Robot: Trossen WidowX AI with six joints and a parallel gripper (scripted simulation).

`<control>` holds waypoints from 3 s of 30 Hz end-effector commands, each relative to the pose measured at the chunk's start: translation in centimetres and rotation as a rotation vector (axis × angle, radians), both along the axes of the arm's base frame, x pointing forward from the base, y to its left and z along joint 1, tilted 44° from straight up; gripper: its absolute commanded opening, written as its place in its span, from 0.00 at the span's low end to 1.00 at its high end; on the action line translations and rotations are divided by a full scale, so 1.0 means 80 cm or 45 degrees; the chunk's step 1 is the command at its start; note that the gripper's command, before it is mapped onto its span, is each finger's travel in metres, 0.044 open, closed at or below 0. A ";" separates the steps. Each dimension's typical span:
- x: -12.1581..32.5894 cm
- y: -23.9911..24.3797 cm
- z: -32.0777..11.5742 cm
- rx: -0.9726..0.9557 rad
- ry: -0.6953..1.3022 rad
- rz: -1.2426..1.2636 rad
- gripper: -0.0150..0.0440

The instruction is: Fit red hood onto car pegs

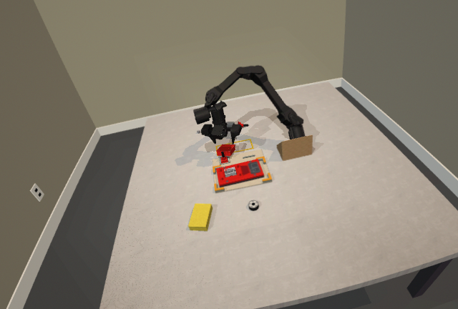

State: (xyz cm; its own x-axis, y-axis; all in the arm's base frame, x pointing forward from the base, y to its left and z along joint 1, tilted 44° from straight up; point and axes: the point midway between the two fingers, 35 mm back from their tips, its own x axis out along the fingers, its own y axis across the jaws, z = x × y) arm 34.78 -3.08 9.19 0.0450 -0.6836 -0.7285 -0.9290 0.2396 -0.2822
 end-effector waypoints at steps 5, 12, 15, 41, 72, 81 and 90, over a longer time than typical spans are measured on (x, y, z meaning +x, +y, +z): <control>0.000 -0.004 -0.005 -0.005 0.007 0.006 1.00; 0.000 -0.007 -0.008 -0.005 0.007 0.006 1.00; 0.000 -0.008 -0.010 -0.006 0.007 0.006 1.00; 0.000 -0.020 -0.023 -0.007 0.006 0.006 1.00; 0.001 -0.033 -0.036 -0.008 0.006 0.006 1.00; 0.001 -0.037 -0.040 -0.009 0.006 0.006 1.00; 0.001 -0.038 -0.040 -0.005 0.000 0.000 0.87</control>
State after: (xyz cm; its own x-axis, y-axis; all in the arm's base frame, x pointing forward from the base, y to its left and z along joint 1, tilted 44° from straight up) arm 34.87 -6.13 5.92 0.0442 -0.6863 -0.7260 -0.9294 0.2383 -0.2818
